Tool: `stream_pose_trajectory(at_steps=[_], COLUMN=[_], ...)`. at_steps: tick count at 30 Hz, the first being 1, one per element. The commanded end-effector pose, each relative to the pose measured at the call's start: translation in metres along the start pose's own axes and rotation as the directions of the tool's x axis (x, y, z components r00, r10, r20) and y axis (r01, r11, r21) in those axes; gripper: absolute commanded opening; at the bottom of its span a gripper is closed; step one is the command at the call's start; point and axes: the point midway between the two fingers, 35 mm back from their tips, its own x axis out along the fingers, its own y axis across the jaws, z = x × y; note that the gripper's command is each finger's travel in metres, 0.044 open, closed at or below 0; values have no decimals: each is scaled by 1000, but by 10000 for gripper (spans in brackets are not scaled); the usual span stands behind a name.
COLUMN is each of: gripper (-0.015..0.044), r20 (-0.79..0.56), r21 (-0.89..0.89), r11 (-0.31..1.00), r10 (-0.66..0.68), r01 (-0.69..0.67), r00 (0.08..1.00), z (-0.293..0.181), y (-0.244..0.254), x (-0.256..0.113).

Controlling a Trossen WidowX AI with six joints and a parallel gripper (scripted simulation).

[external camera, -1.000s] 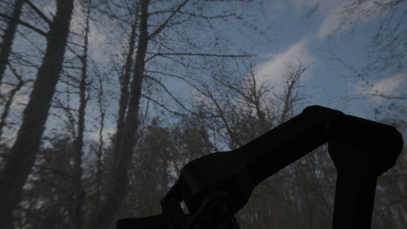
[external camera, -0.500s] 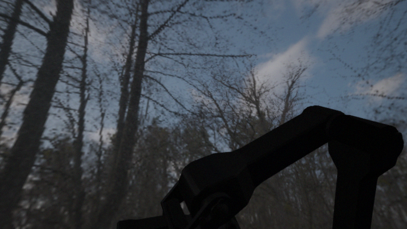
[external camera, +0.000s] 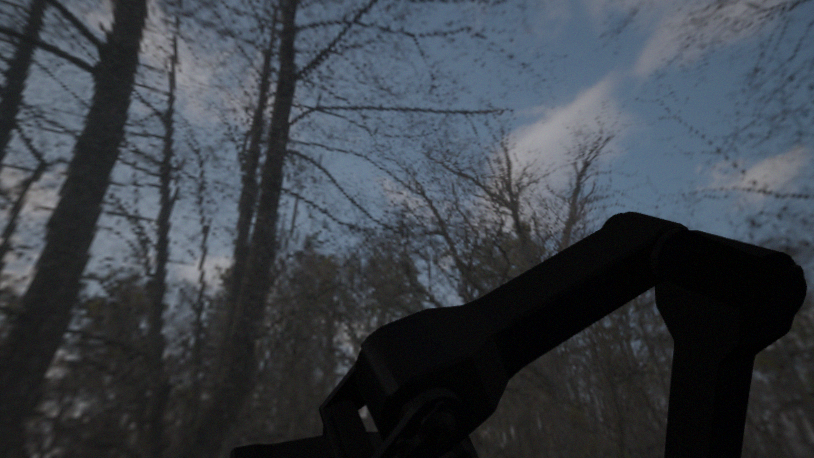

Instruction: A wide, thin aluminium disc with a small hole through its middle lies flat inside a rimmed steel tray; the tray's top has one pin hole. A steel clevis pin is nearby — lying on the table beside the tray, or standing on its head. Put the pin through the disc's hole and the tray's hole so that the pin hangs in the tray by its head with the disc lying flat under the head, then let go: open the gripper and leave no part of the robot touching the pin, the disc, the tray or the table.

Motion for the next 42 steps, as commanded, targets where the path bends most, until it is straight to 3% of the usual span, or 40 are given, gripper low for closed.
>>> stream_pose_trajectory(at_steps=[1,40,42], gripper=[0,0,52], r20=[-3,0,0], r21=[4,-1,-1], r11=[1000,1000,1000], r10=[0,0,0], r01=[0,0,0], r00=[1000,1000,1000], z=[-1,-4,-4], y=[0,0,0], x=[0,2,2])
